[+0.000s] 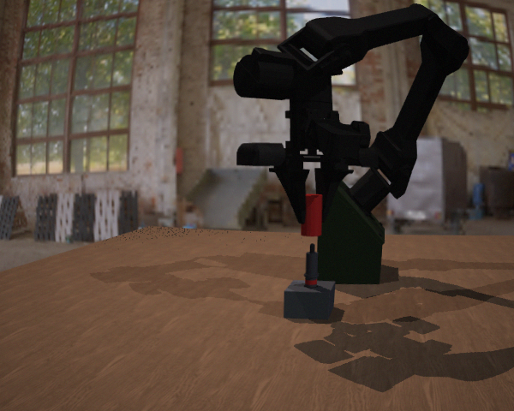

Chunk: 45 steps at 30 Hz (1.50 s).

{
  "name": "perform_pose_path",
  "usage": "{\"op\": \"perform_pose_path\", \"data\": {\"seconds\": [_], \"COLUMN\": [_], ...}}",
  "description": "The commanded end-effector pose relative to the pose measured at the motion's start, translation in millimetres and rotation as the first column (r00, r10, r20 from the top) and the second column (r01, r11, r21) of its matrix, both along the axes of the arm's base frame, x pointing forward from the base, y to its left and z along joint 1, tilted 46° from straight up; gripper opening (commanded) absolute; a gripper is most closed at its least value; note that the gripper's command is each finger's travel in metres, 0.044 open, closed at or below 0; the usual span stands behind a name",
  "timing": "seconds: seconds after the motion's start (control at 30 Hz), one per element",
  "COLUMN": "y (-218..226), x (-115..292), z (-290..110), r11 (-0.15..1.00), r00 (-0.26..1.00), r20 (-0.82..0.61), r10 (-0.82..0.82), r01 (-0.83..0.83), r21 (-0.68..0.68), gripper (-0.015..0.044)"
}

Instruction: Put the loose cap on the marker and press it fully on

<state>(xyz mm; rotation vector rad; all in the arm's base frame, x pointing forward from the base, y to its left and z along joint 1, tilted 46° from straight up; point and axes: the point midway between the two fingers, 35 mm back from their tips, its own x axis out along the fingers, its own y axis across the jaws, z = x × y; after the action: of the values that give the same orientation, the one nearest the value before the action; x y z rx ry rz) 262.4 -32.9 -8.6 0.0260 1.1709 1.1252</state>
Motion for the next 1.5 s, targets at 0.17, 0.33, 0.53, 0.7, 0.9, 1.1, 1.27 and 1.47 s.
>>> {"op": "perform_pose_path", "data": {"seconds": [0.17, 0.33, 0.53, 0.7, 0.9, 1.1, 1.27, 1.47], "y": [11, 17, 24, 30, 37, 40, 40, 40], "x": [-2, -2, -2, -3, -4, -5, -5, -5], "z": [-10, -16, -23, -29, -35, -38, -38, -38], "r11": [1.0, 1.0, 1.0, 1.0, 1.0, 1.0, 1.0, 1.0], "r00": [1.0, 1.0, 1.0, 1.0, 1.0, 1.0, 1.0, 1.0], "r20": [-0.007, -0.006, -0.006, -0.006, -0.006, -0.006, -0.006, -0.006], "r10": [-0.003, -0.003, -0.003, -0.003, -0.003, -0.003, -0.003, -0.003], "r01": [0.003, 0.003, 0.003, 0.003, 0.003, 0.003, 0.003, 0.003], "r21": [0.004, 0.004, 0.004, 0.005, 0.006, 0.007, 0.007, 0.007], "gripper": [0.0, 0.0, 0.0, 0.0, 0.0, 0.0, 0.0, 0.0]}}
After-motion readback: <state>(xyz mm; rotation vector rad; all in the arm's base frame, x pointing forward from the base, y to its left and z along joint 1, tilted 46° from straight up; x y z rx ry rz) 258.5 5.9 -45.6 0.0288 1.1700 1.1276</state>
